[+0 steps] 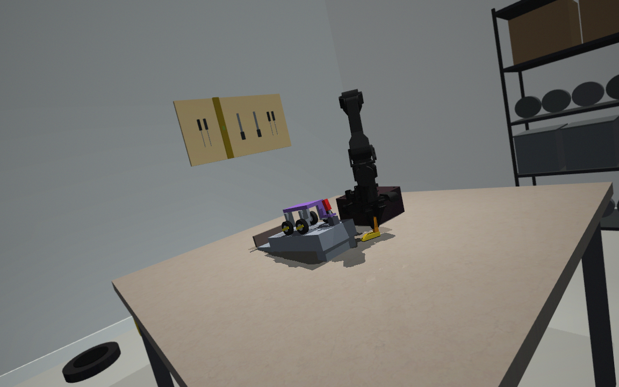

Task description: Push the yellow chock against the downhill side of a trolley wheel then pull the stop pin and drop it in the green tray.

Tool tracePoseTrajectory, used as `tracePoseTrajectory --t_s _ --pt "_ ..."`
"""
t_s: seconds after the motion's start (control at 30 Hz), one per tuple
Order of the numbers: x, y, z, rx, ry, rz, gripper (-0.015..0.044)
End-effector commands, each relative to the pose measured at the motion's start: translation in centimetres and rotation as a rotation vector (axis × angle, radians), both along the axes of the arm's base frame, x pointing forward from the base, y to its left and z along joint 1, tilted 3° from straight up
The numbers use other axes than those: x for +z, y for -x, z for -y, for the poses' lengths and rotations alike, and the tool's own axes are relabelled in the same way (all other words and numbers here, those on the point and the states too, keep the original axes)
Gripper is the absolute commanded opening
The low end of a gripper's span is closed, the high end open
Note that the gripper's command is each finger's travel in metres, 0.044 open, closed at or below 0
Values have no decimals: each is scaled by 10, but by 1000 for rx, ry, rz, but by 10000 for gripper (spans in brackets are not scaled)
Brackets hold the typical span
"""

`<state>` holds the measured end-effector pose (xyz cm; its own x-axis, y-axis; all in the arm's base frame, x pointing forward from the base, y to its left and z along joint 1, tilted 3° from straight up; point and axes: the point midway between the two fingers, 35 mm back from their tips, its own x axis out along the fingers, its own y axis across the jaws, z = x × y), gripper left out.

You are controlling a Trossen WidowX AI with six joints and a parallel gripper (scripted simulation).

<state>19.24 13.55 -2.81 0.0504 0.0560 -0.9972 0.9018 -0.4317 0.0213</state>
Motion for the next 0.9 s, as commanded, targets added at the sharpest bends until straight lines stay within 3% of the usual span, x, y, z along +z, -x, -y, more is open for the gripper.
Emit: tracePoseTrajectory --t_s 0.0,0.07,0.87 --pt "0 0 0 0 -1 0 32" --pt "1 0 0 0 -1 0 0" --pt "84 8 9 -3 -3 -3 0"
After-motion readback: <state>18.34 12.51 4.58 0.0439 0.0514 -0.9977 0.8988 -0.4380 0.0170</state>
